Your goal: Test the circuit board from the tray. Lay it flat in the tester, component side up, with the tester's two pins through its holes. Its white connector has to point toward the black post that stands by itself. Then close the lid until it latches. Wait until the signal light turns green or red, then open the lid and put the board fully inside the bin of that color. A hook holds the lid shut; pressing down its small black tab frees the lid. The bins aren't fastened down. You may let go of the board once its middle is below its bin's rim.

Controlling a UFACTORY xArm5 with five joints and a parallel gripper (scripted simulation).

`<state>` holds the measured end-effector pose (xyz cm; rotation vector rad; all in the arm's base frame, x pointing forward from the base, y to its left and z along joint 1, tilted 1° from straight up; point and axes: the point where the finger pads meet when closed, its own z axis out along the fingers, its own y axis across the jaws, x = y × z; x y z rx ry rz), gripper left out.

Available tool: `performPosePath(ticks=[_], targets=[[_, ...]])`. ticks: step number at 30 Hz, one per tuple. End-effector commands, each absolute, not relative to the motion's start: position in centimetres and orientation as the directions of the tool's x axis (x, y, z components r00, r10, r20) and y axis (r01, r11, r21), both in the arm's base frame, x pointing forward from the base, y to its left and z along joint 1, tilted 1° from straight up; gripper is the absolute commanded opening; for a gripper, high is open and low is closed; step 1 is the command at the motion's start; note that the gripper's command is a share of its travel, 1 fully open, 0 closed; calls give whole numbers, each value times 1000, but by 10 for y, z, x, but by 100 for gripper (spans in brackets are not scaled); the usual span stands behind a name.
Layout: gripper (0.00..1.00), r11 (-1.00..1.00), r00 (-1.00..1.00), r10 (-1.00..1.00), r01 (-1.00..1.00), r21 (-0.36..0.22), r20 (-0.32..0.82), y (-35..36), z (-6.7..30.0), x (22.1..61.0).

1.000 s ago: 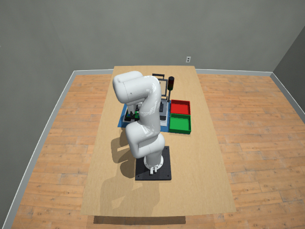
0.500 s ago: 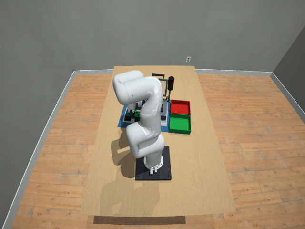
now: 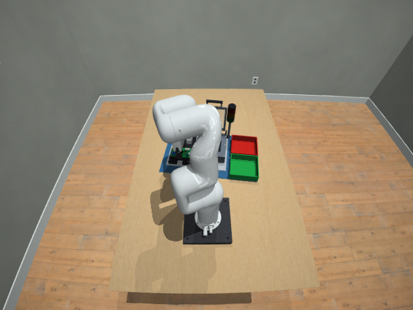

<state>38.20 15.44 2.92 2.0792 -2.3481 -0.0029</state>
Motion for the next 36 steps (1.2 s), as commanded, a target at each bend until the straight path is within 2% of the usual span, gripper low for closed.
performPosePath(ticks=[1,7,18,36], targets=[[79,121,-121,-993,-993,2,1,155,32,383],[79,121,-121,-993,-993,2,1,155,42,383],[79,121,-121,-993,-993,2,1,154,89,384],[79,121,-121,-993,-993,2,1,154,100,384]])
